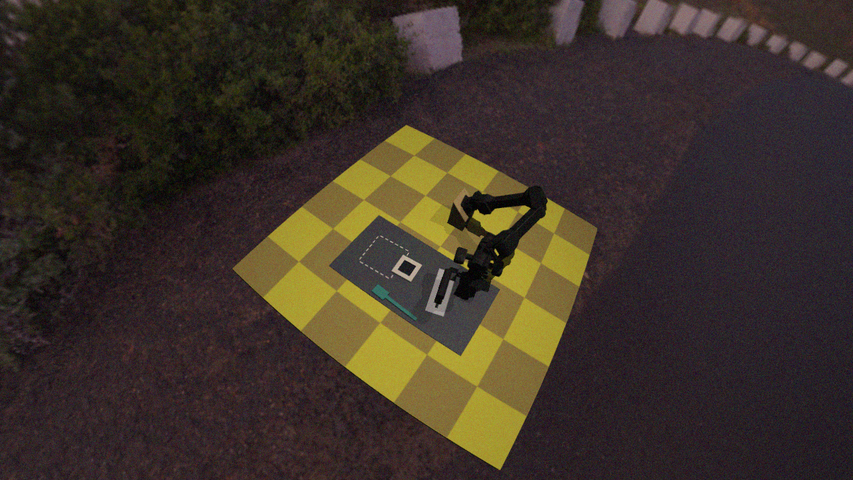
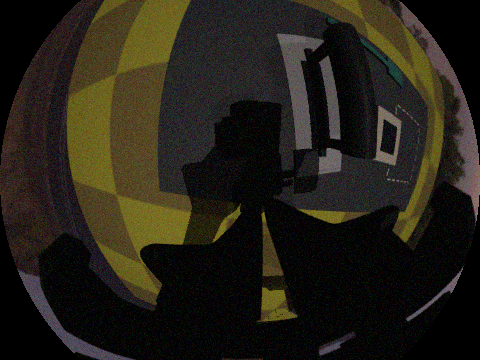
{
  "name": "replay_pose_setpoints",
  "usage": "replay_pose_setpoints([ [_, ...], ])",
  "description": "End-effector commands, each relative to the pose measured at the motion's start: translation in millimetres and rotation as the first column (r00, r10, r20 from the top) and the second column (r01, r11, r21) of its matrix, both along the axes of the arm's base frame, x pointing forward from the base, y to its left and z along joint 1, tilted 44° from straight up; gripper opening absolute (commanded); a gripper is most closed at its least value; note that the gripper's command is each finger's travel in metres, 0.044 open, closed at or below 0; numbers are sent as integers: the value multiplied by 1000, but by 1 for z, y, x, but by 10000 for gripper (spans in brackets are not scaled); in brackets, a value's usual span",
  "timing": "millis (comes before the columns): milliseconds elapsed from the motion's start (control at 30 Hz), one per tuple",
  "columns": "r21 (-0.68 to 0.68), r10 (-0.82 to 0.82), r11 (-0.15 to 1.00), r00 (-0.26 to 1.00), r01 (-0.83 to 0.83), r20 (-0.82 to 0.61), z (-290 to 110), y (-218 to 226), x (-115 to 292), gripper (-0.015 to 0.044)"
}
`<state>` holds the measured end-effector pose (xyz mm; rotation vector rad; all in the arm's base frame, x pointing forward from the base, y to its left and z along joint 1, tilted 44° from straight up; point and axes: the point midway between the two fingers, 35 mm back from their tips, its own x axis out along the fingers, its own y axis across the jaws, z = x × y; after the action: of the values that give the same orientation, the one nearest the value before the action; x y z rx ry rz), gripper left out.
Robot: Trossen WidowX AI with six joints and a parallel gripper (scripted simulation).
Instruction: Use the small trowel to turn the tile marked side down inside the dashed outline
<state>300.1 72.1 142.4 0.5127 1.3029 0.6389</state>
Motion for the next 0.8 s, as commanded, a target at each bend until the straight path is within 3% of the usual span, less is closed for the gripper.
replay_pose_setpoints([
  [0, 0, 0, 1000, 1000, 0, 0, 0, 0, 0, 0],
  [300, 0, 0, 1000, 1000, 0, 0, 0, 0, 0, 0],
  [500, 0, 0, 1000, 1000, 0, 0, 0, -1, 2, 153],
  [633, -7, 4, 1000, 1000, -4, 2, -4, -24, 32, 258],
  [767, -10, 9, 1000, 1000, -9, 4, -15, -56, 66, 270],
])
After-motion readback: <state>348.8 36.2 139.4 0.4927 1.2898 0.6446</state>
